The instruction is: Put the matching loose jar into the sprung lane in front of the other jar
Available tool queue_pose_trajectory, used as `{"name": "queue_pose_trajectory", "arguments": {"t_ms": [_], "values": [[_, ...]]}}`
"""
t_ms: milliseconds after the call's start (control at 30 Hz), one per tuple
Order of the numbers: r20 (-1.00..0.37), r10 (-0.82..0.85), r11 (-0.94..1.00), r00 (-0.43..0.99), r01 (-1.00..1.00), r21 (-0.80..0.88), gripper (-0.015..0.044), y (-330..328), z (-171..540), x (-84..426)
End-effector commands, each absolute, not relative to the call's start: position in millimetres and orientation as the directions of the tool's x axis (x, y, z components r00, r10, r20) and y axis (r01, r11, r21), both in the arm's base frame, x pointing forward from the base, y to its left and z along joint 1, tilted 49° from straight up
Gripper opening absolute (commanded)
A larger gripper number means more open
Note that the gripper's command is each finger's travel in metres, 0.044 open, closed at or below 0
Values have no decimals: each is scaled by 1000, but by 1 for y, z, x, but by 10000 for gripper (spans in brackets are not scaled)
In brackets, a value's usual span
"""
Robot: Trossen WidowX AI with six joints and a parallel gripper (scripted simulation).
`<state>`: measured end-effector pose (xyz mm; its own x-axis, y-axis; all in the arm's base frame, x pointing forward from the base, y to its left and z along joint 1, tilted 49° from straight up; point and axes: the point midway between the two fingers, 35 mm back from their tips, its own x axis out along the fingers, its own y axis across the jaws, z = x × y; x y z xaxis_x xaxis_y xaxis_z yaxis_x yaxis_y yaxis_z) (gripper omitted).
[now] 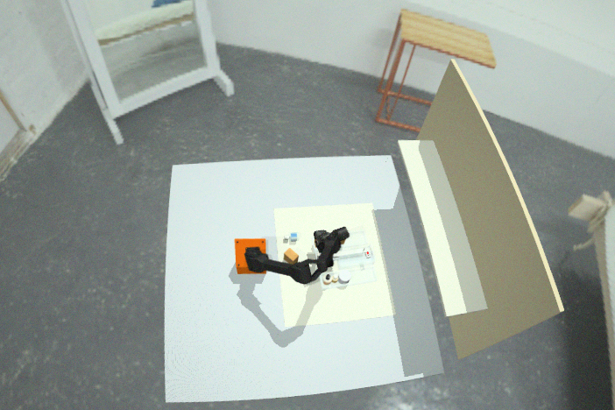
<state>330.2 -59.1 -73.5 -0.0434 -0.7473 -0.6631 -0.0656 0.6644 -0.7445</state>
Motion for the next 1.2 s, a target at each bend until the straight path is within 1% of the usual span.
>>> {"name": "queue_pose_trajectory", "arguments": {"t_ms": [0,500,833,867,1167], "values": [[-659,-751,660,-36,-58,-749,0,-60,-72,331],[-659,-751,660,-36,-58,-749,0,-59,-74,328],[-659,-751,660,-36,-58,-749,263,-59,-74,329],[-659,-751,660,-36,-58,-749,277,-59,-74,329],[-660,-751,661,-36,-58,-749,277,-53,-69,329]]}}
